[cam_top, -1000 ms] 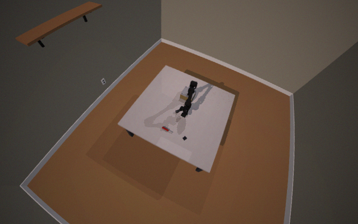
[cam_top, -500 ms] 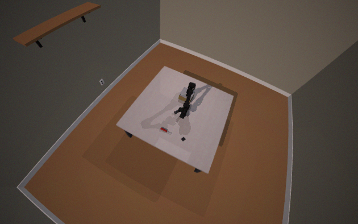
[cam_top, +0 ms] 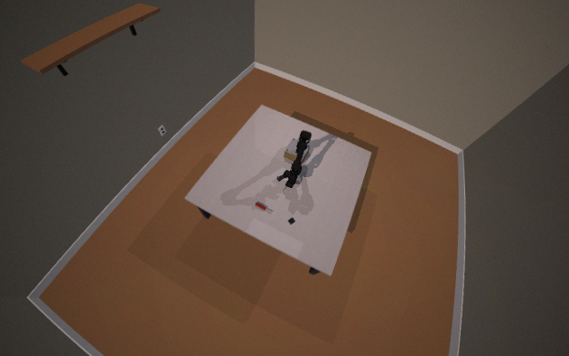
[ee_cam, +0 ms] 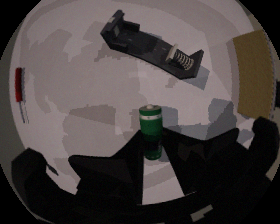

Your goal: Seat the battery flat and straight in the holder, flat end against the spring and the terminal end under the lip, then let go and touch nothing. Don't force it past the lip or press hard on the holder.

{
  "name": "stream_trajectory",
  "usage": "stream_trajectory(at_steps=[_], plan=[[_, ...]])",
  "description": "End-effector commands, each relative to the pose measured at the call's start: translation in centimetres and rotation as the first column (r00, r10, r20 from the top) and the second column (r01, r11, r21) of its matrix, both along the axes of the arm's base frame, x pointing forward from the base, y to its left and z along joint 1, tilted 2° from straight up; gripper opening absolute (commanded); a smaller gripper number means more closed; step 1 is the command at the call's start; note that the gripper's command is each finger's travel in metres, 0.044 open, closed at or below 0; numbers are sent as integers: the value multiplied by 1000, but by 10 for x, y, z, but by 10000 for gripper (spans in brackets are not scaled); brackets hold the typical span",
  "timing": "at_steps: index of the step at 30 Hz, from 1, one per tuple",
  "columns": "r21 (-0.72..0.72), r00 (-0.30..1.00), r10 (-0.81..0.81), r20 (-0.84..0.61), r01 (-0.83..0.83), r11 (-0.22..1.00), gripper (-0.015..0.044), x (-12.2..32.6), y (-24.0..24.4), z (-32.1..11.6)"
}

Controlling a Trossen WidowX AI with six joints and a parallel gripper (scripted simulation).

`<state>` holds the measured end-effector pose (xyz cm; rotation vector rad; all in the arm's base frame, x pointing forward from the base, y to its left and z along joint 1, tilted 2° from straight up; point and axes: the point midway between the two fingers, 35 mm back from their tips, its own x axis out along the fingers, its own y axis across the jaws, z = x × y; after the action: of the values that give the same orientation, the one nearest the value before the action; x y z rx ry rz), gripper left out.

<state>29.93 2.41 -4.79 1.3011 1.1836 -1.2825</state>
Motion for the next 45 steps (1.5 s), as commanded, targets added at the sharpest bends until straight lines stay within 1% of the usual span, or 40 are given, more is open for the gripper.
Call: stream_trajectory(at_steps=[1,4,9,13,18,22,27,36,39,45], plan=[[-3,1000,-4,16,4,1000,78,4,-1,24],[2,1000,-20,8,20,1000,78,2,0,43],[2,1000,3,9,-3,1000,78,1,-3,45],[0,990,144,13,-144,990,78,0,-16,48],[-5,945,327,16,-327,945,78,-2,-35,53],[-8,887,461,18,-461,887,78,-5,-48,56],[-12,787,617,18,-617,787,78,-9,-65,61],[-17,540,841,19,-841,540,78,-19,-95,69],[-19,493,870,20,-870,493,78,-21,-100,70],[-37,492,871,17,-870,492,78,-21,-100,66]])
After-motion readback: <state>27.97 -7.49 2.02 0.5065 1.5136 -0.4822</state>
